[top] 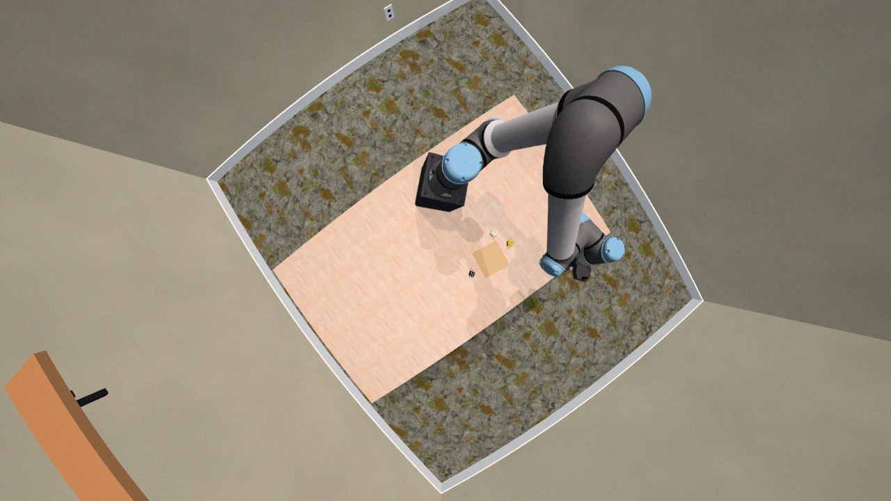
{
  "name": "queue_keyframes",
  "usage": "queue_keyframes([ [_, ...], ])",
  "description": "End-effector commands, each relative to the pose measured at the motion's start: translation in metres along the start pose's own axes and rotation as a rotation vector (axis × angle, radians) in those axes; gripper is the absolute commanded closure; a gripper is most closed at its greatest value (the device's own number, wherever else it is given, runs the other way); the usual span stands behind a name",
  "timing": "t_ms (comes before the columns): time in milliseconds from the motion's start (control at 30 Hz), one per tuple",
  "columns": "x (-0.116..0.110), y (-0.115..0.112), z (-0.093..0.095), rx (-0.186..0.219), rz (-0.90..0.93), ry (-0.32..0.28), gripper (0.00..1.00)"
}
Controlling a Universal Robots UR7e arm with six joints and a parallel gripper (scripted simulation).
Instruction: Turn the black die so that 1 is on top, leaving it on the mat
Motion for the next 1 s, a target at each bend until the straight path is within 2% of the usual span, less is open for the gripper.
queue_keyframes([
  [0,0.038,0.038,0.019,-0.022,0.169,-0.019,0.0],
  [67,0.047,0.05,0.024,-0.029,0.22,-0.025,0.0],
  [133,0.064,0.074,0.033,-0.043,0.321,-0.035,0.0],
  [200,0.064,0.074,0.033,-0.043,0.321,-0.035,0.0],
  [300,0.085,0.11,0.045,-0.061,0.47,-0.05,0.0],
  [367,0.092,0.122,0.048,-0.067,0.519,-0.055,0.0],
  [467,0.107,0.156,0.058,-0.082,0.658,-0.069,0.0],
  [500,0.107,0.156,0.058,-0.082,0.661,-0.07,0.0],
  [667,0.124,0.208,0.069,-0.102,0.877,-0.091,0.0],
  [767,0.125,0.209,0.069,-0.102,0.88,-0.091,0.0],
  [967,0.135,0.26,0.078,-0.118,1.103,-0.114,0.0],
])
Point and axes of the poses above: the point where the finger pads meet when closed, its own z axis out along the fingers, its own y axis across the jaws, x = y × z, the point moved 1 cm from there along -z, back along the fingers
